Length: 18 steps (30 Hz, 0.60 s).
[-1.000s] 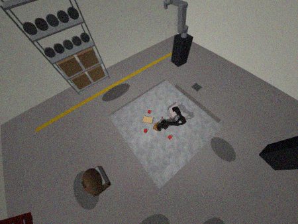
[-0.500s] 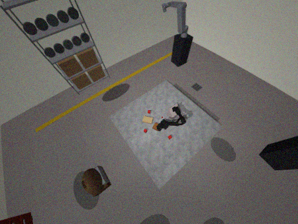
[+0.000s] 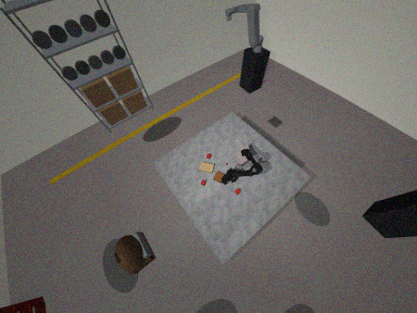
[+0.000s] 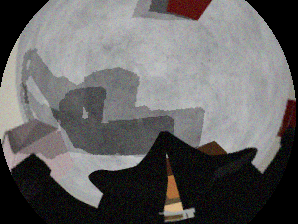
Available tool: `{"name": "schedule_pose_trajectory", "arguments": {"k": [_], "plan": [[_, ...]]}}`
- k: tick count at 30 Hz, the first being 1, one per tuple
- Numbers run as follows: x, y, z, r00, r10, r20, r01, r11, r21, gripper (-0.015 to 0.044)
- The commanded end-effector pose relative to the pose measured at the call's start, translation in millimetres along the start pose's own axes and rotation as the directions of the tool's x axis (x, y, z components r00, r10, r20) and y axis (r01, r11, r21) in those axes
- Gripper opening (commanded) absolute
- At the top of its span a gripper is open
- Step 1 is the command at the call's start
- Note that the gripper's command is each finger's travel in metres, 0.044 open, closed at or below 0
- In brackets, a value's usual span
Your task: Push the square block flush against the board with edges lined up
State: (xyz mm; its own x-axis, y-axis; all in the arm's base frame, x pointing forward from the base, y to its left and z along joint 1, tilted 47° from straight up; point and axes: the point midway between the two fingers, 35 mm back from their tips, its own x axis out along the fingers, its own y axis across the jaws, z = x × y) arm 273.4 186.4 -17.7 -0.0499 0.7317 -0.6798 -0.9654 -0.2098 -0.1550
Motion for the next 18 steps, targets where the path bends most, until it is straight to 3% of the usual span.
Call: {"name": "schedule_pose_trajectory", "arguments": {"k": [1,8,13,18], "plan": [[-1,-1,6,1.0,-0.007,-0.004,0.007,1.0,0.0,0.0],[-2,1,11,1.0,-0.001,0.002,0.001,1.0,0.0,0.0],[-54,2,12,1.0,-0.007,-0.003,0.007,1.0,0.0,0.0],[-57,2,12,1.0,-0.008,-0.003,0.008,1.0,0.0,0.0]]}}
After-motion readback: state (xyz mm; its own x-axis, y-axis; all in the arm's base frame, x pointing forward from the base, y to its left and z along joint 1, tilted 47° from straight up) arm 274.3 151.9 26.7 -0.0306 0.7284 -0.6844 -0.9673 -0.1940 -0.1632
